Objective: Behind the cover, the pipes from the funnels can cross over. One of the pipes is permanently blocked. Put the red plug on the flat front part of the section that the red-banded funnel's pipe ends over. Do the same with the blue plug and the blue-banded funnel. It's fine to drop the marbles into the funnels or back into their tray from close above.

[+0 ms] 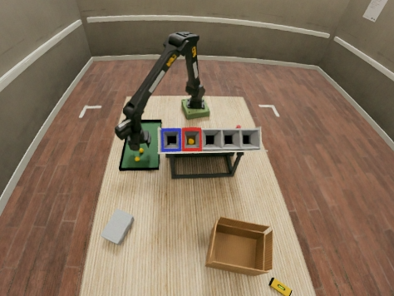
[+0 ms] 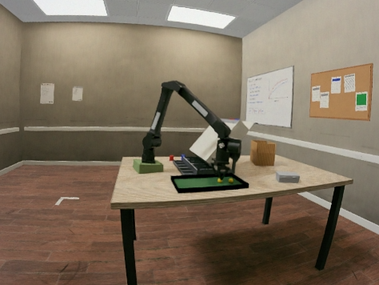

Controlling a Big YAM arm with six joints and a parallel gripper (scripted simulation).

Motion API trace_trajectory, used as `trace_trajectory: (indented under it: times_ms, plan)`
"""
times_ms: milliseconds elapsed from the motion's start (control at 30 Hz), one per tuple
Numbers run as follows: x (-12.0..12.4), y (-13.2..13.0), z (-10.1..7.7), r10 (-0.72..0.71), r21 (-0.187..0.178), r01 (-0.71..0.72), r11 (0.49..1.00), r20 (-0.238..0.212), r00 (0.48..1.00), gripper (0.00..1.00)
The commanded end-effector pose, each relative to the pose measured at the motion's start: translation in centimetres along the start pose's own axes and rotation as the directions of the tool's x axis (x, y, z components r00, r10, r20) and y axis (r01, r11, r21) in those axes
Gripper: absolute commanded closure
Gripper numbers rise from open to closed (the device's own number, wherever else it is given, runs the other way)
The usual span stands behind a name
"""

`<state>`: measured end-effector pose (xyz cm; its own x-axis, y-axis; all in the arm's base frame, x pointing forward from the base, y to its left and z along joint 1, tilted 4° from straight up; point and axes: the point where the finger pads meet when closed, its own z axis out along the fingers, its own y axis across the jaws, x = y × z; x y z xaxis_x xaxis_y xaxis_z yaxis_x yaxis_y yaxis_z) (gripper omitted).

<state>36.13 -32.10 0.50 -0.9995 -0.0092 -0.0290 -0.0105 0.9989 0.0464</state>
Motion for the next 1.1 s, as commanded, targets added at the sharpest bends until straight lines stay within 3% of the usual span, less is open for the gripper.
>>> trace_trajectory:
  times_ms: [0,333,833,1067]
  plan:
    - [-2.1,-0.8,-1.5,-0.001,0.022,0.000,1.000,0.024,1.000,0.20]
    - [-2.4,-0.8,-1.6,0.000,0.018,-0.001,1.000,0.021,1.000,0.20]
    - [-1.4,-0.9,1.4,0.002,0.017,-0.002,1.000,0.019,1.000,0.20]
    - [-1.5,-0.8,1.7,0.000,0.026,-0.001,1.000,0.029,1.000,0.20]
